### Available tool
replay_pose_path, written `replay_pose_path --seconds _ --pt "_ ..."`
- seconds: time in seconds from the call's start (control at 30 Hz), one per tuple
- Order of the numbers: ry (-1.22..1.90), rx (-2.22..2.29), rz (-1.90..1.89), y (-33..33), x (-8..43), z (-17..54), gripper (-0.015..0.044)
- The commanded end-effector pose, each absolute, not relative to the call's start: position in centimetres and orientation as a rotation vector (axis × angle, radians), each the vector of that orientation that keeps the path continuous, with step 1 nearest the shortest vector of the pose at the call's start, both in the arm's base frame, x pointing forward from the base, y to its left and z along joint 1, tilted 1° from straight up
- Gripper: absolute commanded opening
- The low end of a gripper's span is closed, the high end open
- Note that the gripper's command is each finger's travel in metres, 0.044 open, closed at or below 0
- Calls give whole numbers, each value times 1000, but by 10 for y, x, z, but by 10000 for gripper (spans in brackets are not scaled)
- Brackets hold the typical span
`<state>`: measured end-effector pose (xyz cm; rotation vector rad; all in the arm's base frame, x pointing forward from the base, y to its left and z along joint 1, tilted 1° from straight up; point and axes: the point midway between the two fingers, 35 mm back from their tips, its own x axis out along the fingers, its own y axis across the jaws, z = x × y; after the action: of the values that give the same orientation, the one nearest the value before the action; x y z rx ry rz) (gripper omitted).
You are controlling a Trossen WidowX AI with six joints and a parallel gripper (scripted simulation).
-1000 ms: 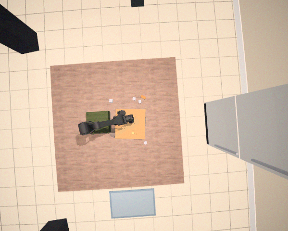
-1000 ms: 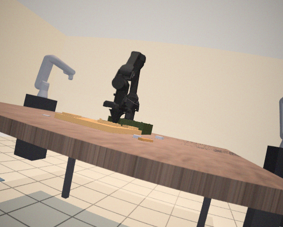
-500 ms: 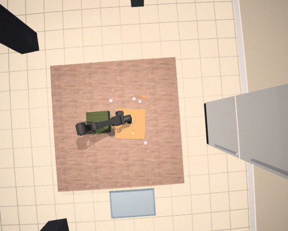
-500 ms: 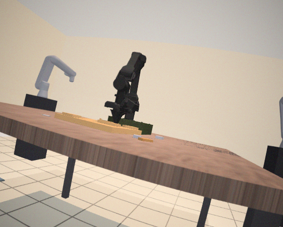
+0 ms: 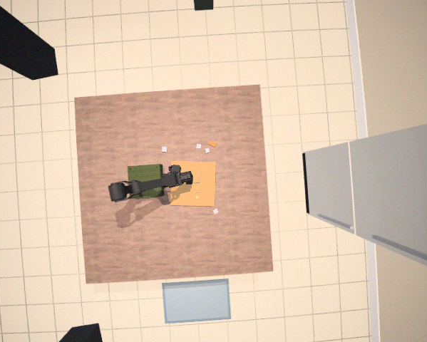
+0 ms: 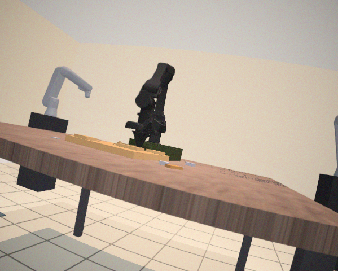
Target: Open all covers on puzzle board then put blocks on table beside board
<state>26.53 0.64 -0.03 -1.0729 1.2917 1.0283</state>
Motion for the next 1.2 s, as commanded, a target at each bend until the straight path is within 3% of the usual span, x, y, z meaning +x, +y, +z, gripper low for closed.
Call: replay_pose_path --seconds 0.0,1.17 --pt "1291 -1072 1037 6 257 -1 0" --pt "1294 -1073 1037 -16 226 -1 0"
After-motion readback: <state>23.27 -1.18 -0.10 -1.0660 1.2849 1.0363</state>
